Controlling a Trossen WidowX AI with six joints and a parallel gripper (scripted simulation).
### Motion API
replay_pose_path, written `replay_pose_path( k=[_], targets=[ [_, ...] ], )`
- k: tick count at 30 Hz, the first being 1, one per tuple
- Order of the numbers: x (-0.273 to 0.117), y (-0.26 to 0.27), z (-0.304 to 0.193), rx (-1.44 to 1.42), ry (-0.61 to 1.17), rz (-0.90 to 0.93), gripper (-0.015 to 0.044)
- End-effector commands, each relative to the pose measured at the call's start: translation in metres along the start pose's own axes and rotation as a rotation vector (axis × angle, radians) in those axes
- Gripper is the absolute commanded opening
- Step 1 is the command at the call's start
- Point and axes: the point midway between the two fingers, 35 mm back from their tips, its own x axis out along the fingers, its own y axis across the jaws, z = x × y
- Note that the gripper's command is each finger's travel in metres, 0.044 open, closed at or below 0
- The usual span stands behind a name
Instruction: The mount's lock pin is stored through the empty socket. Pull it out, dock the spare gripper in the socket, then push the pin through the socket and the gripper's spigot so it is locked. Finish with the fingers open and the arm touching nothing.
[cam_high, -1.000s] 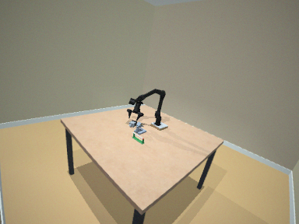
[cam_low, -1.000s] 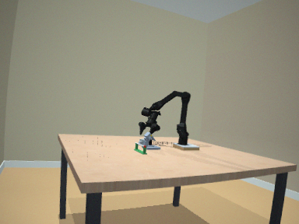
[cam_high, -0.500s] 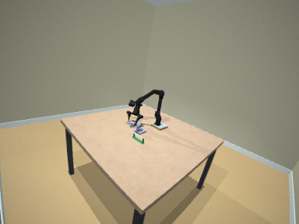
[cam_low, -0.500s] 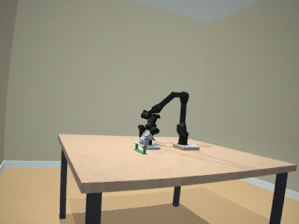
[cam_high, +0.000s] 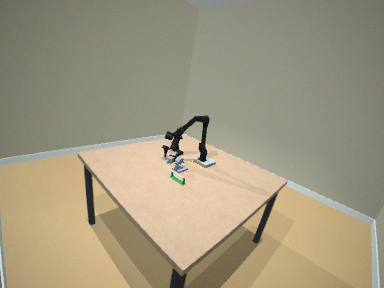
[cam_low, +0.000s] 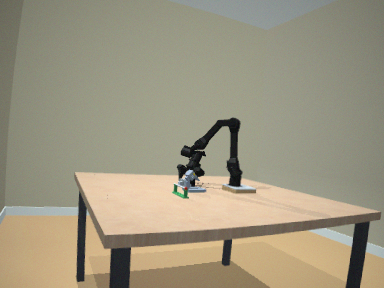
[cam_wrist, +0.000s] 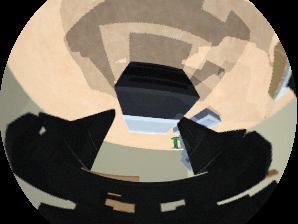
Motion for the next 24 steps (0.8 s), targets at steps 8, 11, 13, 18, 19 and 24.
replay_pose_path(
  k=[8,11,13,18,19,24],
  targets=[
    [0.0158,-0.0044,0.0107,0.007,-0.003,-0.007,0.0440],
    [0.0161,-0.0044,0.0108,0.007,-0.003,-0.007,0.0440],
    [0.0161,-0.0044,0.0108,0.007,-0.003,-0.007,0.0414],
    [0.0161,-0.0044,0.0108,0.007,-0.003,-0.007,0.0282],
    [0.0161,-0.0044,0.0108,0.007,-0.003,-0.007,0.0256],
    [0.0161,-0.0046,0.0108,0.007,-0.003,-0.007,0.0223]
  ],
)
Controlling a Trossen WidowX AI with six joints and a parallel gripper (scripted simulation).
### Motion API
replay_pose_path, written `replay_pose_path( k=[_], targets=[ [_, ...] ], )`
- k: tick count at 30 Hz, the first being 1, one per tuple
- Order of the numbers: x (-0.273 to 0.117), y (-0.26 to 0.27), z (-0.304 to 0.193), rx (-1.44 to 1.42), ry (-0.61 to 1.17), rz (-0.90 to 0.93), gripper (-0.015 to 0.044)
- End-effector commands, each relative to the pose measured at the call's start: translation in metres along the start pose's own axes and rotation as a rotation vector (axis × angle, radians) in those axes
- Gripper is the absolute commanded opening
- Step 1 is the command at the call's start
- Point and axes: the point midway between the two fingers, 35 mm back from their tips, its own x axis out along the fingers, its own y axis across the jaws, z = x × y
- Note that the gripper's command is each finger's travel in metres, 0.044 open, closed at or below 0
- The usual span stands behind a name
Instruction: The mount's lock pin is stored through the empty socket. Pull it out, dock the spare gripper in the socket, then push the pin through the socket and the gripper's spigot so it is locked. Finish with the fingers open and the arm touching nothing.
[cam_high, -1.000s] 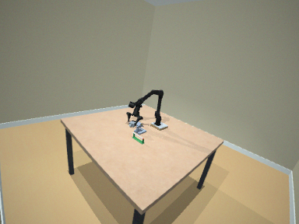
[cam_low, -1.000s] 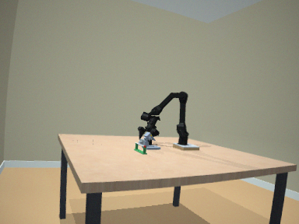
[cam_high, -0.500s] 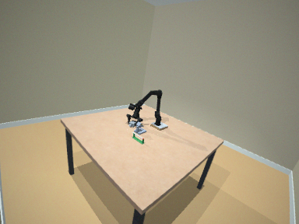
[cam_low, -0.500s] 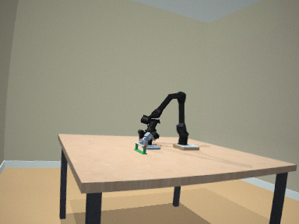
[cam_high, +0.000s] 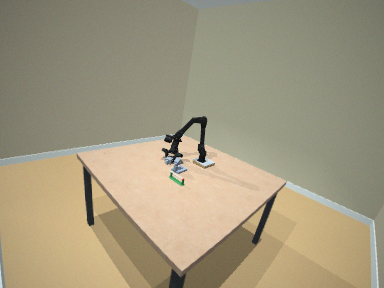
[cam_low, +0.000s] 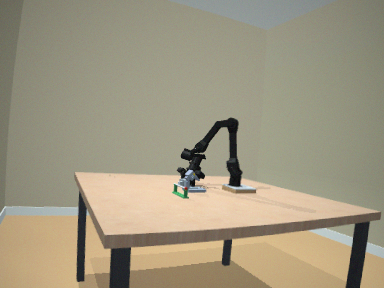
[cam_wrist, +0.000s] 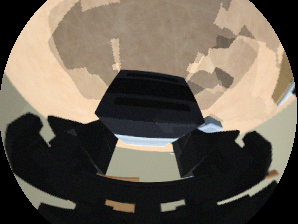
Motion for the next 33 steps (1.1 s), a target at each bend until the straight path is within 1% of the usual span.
replay_pose_path(
  k=[1,2,6,10,30,33],
  targets=[
    [0.000,0.000,0.000,0.003,-0.001,0.000,0.0216],
    [0.000,0.000,0.000,0.003,-0.001,0.000,0.0210],
    [-0.003,0.001,-0.002,0.003,-0.001,0.000,0.0105],
    [-0.015,0.004,-0.010,0.003,-0.001,0.000,0.0000],
    [-0.097,0.002,-0.057,0.002,-0.001,0.001,0.0000],
    [-0.104,0.001,-0.060,0.003,-0.001,0.001,0.0000]
  ],
)
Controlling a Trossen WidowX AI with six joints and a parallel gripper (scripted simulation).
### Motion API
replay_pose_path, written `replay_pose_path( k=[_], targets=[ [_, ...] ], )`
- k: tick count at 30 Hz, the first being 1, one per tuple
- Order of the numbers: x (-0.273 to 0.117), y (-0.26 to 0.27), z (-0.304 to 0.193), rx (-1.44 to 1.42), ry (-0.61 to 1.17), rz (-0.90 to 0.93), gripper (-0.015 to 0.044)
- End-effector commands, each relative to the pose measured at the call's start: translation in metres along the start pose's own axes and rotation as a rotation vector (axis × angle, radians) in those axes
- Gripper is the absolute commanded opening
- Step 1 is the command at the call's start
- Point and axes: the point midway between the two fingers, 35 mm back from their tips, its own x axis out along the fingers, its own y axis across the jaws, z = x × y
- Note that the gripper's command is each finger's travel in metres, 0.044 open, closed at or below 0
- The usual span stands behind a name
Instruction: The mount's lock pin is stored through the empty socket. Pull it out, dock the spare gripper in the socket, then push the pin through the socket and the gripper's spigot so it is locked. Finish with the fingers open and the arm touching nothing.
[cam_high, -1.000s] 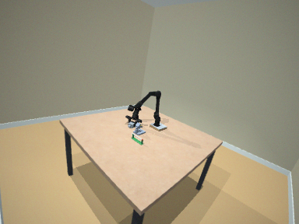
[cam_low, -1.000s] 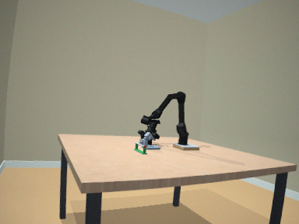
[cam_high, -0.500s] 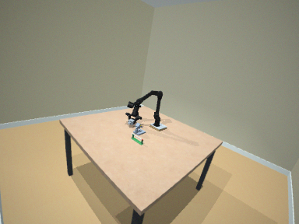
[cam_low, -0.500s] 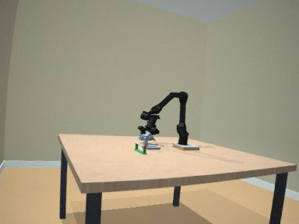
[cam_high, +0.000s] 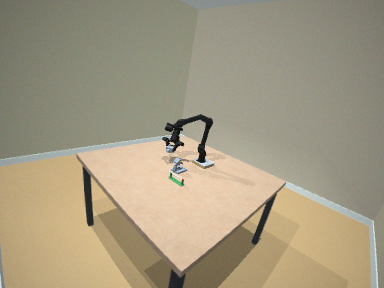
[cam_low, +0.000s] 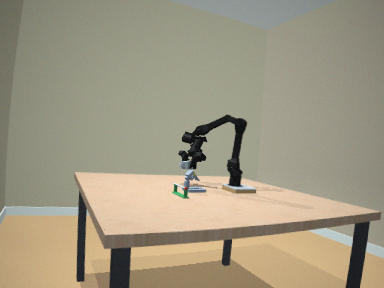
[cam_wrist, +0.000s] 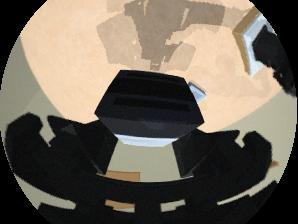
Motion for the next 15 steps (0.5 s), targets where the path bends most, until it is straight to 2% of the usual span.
replay_pose_path(
  k=[1,15],
  targets=[
    [-0.0113,-0.0011,-0.0067,-0.008,0.008,0.006,0.0000],
    [-0.0015,-0.0054,-0.0035,-0.009,-0.024,-0.006,0.0000]
  ],
)
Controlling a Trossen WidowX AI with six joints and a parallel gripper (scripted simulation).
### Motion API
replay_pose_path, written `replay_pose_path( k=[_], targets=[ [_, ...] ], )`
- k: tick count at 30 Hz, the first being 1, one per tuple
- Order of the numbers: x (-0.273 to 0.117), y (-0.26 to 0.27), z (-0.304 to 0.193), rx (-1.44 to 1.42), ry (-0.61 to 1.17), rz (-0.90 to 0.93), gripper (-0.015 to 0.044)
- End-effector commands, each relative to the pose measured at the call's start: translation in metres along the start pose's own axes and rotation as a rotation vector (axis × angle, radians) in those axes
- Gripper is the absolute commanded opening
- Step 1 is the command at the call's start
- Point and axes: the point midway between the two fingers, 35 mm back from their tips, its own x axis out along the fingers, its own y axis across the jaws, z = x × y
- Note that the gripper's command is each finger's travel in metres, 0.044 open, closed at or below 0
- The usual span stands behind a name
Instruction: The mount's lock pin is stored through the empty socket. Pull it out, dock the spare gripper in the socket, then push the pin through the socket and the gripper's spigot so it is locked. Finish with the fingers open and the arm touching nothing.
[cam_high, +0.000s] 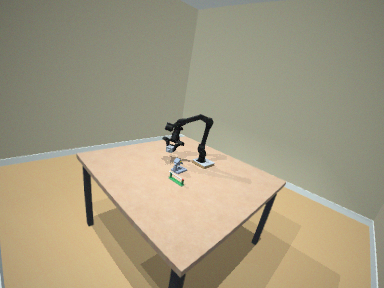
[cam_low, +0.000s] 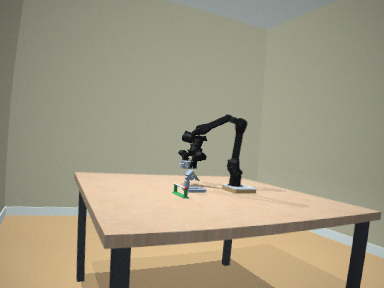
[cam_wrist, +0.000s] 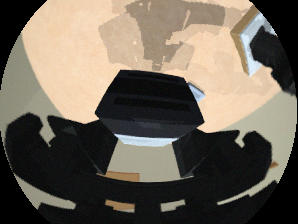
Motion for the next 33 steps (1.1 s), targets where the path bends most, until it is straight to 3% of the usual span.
replay_pose_path(
  k=[1,33],
  targets=[
    [0.003,-0.006,-0.002,-0.006,-0.022,-0.013,0.0000],
    [0.035,-0.079,0.009,-0.065,-0.473,-0.064,0.0000]
  ],
)
